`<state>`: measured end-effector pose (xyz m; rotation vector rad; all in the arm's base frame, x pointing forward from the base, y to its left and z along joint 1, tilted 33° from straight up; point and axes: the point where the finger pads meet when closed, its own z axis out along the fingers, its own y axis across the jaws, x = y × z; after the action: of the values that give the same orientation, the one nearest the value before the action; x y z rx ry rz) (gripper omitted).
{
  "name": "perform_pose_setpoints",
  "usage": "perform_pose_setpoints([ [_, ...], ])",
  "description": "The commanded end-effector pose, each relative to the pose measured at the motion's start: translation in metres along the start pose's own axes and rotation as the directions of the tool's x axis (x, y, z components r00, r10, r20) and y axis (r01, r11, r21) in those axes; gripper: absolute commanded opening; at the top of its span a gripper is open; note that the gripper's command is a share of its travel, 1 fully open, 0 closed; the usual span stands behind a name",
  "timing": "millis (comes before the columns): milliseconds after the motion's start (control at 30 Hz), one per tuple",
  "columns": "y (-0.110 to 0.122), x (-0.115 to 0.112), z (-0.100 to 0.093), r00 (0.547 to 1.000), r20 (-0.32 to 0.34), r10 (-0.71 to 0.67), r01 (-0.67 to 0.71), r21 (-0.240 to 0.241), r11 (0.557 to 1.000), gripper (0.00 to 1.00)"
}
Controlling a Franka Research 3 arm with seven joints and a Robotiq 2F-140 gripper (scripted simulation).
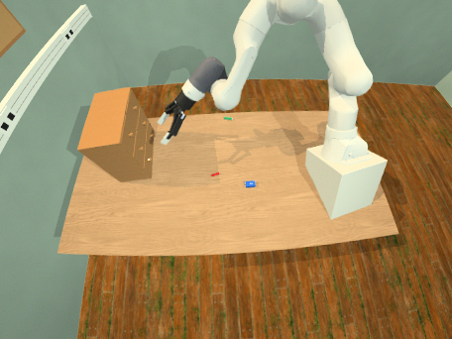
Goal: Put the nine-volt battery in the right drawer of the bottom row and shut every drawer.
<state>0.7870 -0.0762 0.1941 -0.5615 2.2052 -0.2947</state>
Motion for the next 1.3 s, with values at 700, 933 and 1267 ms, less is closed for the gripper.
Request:
perform_pose_setpoints([
  [700,-0.035,0.005,-0.015,0.990,0.138,-0.011,-0.008,0.138,0.990,1.00],
  [933,-0.047,0.012,-0.022,0.987,0.162,-0.022,-0.008,0.183,0.983,1.00],
  [1267,-0.058,0.019,-0.029,0.983,0.181,-0.033,-0.009,0.226,0.974,1.00],
])
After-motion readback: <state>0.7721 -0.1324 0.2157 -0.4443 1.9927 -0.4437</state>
